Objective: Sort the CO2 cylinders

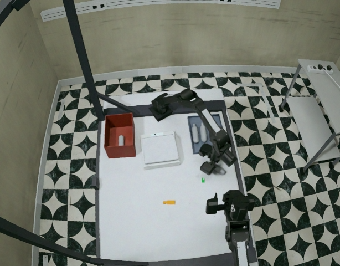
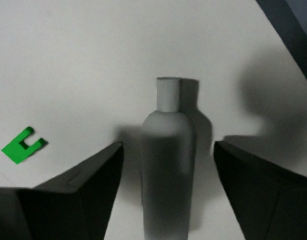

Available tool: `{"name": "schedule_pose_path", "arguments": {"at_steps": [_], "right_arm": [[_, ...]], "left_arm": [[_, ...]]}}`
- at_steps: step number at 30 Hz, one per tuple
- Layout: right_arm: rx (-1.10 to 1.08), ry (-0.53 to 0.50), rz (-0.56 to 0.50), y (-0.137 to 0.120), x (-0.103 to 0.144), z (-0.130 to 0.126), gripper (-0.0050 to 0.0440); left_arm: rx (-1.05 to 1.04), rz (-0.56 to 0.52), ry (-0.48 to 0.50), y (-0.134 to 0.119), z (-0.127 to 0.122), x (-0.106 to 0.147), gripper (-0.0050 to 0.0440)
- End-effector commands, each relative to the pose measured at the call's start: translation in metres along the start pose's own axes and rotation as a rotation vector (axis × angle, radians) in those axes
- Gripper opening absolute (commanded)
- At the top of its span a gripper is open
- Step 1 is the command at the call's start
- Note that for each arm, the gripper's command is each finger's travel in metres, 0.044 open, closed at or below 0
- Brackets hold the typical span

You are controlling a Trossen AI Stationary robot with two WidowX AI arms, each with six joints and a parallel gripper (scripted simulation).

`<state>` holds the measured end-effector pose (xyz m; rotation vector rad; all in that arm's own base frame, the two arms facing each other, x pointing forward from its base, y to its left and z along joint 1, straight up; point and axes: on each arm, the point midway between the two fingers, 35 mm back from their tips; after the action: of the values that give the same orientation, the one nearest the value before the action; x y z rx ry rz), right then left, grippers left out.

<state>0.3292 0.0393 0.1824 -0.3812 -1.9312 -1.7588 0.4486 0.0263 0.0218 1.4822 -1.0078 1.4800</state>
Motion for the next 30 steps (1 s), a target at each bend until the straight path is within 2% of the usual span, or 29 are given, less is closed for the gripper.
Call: {"name": "schedule_pose_path", "arguments": {"at_steps": [1, 7, 19, 21, 22, 23, 25, 26, 30], "right_arm": [[0.002, -0.001, -0.024, 0.008, 0.004, -0.001, 0.0440], [0.002, -0.001, -0.024, 0.008, 0.004, -0.001, 0.0440], [0.002, -0.001, -0.024, 0.008, 0.004, -0.001, 0.0440], [0.002, -0.001, -0.024, 0.008, 0.004, -0.001, 0.0440], [0.002, -0.001, -0.024, 0.008, 0.004, -0.001, 0.0440], [0.002, -0.001, -0.024, 0.008, 0.004, -0.001, 0.0440], [0.002, -0.001, -0.024, 0.008, 0.004, -0.001, 0.0440], [0.002, -0.001, -0.024, 0.008, 0.004, -0.001, 0.0440], [0.002, -0.001, -0.024, 0.008, 0.004, -0.001, 0.0440]], "left_arm": [[-0.008, 0.009, 0.006, -0.001, 0.001, 0.000, 0.0252], [-0.003, 0.034, 0.013, -0.004, 0.002, 0.010, 0.0252], [-0.003, 0.034, 0.013, -0.004, 0.002, 0.010, 0.0252], [-0.007, 0.033, 0.014, -0.007, 0.002, 0.010, 0.0212], [-0.007, 0.033, 0.014, -0.007, 0.002, 0.010, 0.0212], [-0.007, 0.033, 0.014, -0.006, 0.002, 0.010, 0.0192], [-0.007, 0.032, 0.013, -0.006, 0.002, 0.010, 0.0192], [-0.003, 0.034, 0.013, -0.005, 0.002, 0.012, 0.0172], [-0.003, 0.034, 0.013, -0.005, 0.002, 0.012, 0.0172]]}}
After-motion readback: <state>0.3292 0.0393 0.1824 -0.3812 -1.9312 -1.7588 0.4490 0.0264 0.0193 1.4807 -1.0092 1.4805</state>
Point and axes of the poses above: on each arm, the point midway between the two fingers, 35 mm back from their tips, its own x axis back along the fingers, its own z axis across the jaws, y = z × x, and after that the axes turned 3 degrees about x, right-handed
